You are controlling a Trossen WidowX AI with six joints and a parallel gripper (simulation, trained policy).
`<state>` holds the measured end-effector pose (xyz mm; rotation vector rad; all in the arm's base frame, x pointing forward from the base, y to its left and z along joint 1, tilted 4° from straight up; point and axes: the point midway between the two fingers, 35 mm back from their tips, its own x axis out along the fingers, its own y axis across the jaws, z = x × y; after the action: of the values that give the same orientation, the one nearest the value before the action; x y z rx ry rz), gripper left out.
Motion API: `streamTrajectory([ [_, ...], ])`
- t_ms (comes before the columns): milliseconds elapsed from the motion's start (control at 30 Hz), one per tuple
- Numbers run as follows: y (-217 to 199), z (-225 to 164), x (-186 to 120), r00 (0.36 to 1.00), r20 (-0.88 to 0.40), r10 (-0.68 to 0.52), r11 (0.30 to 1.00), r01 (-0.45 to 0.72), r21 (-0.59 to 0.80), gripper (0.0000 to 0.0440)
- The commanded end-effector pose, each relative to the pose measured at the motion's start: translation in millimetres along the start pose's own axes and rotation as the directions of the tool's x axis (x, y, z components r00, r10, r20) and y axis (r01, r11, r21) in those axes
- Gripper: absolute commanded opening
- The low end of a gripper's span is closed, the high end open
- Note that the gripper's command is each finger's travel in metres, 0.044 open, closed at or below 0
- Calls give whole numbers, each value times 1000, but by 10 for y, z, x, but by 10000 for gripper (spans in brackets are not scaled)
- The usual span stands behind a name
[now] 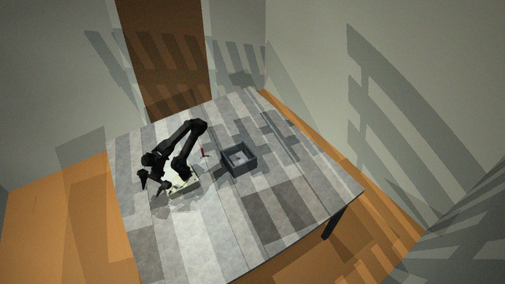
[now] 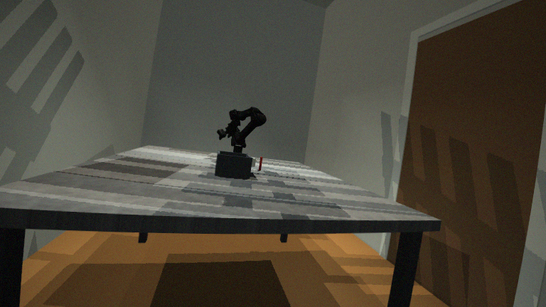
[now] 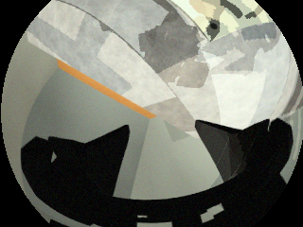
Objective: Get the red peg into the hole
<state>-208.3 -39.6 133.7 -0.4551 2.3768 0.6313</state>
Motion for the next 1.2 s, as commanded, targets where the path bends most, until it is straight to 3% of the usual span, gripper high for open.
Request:
streamTrajectory([
  [0,-14,-40,-13,1000,-9,-6,1000,6,-13,422],
  [33,-45,-76,-24,1000,-15,-18,999,17,-31,439],
  [267,-381,-220,-69,990,-16,-139,962,131,-240,440],
  [533,-768,-312,-163,965,5,-264,849,235,-474,440],
  [833,-1190,-363,-338,921,41,-387,647,302,-700,440],
  [1167,-1624,-358,-616,861,90,-501,359,301,-883,440],
])
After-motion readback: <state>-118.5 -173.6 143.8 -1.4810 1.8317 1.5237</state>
